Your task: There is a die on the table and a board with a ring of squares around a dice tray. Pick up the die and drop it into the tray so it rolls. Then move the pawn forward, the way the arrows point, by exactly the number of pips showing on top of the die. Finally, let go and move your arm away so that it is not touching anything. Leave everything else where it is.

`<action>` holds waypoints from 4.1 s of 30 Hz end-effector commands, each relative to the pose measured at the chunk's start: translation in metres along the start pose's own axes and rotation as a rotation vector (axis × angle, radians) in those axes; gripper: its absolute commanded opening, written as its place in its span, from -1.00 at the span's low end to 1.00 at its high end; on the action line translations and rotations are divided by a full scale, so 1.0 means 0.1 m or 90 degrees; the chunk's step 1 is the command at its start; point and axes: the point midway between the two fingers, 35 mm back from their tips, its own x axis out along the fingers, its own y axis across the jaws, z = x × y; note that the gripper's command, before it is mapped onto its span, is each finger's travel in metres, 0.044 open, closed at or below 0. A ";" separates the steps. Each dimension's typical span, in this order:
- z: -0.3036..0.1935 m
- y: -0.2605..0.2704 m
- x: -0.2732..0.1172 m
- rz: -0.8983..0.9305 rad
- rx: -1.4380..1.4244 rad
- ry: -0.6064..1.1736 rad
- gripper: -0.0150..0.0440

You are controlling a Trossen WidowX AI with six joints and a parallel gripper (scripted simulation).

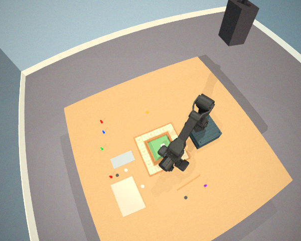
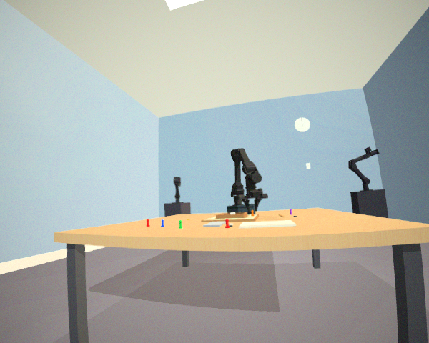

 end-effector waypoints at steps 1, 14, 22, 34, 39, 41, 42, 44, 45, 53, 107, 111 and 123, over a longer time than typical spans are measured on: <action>-0.03 0.00 0.07 0.000 -0.004 0.006 0.19; -0.04 0.00 0.18 0.000 -0.004 0.006 -0.26; -0.04 0.00 0.18 0.000 -0.004 0.006 -0.44; 0.05 0.00 -0.41 0.000 -0.004 0.005 -0.49; 0.03 -0.01 -0.77 0.000 -0.004 0.005 -0.49; 0.01 -0.01 -0.92 0.000 -0.004 0.005 -0.49; 0.00 -0.01 -0.99 0.000 -0.004 0.005 -0.49; -0.02 -0.01 -1.09 0.000 -0.004 0.005 -0.49; -0.02 -0.01 -1.10 0.000 -0.004 0.005 -0.49; -0.10 0.05 -0.90 0.001 -0.004 0.006 -0.49; -0.40 0.19 0.15 0.000 -0.006 0.003 0.31; -0.39 0.19 -0.24 0.001 -0.004 0.006 0.67; -0.80 -0.36 -0.85 -0.003 0.162 0.009 1.00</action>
